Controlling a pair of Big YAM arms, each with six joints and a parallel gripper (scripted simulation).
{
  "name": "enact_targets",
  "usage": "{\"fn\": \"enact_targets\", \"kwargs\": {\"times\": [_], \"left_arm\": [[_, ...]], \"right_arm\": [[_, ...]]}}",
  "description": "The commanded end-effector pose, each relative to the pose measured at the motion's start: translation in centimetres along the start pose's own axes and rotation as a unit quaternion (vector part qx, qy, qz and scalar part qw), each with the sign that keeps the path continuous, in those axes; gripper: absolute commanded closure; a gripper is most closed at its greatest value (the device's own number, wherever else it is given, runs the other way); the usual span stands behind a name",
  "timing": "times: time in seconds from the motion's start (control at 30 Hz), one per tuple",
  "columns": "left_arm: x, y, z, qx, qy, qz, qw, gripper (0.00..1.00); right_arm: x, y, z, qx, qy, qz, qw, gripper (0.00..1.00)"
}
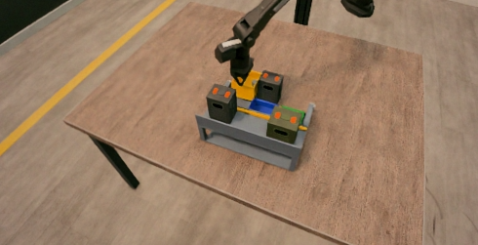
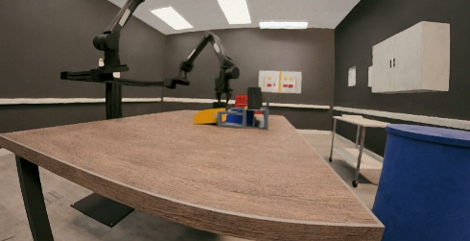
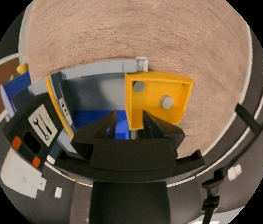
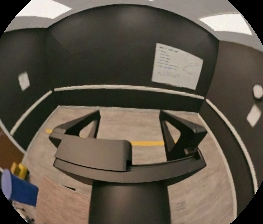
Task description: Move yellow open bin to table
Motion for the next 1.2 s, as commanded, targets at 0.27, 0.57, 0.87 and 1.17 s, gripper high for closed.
{"fn": "enact_targets", "kwargs": {"times": [0.27,0.57,0.87,1.17], "left_arm": [[0.0,1.0,-0.3,-0.005,-0.005,0.006,1.0,0.57],[-0.4,1.4,-0.1,-0.006,-0.008,0.01,1.0,0.57],[-0.6,1.1,-0.5,-0.006,-0.006,0.008,1.0,0.57],[-1.1,1.4,-0.4,-0.007,-0.009,0.012,1.0,0.57]], "right_arm": [[-0.7,-0.4,1.2,0.006,-0.021,-0.004,1.0,0.0],[-0.7,-0.4,1.2,0.006,-0.021,-0.004,1.0,0.0],[-0.7,-0.4,1.2,0.006,-0.021,-0.004,1.0,0.0],[-0.7,-0.4,1.2,0.006,-0.021,-0.004,1.0,0.0]]}}
Point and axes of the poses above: on each arm, the point where the finger pads meet when closed, its own x axis out along the fingers, its own y axis across the jaws, z = x × y, the point moved 3 cm from there along -x, back along the fingers, and after that the axes turned 3 degrees about -x, right-handed, at the moved point
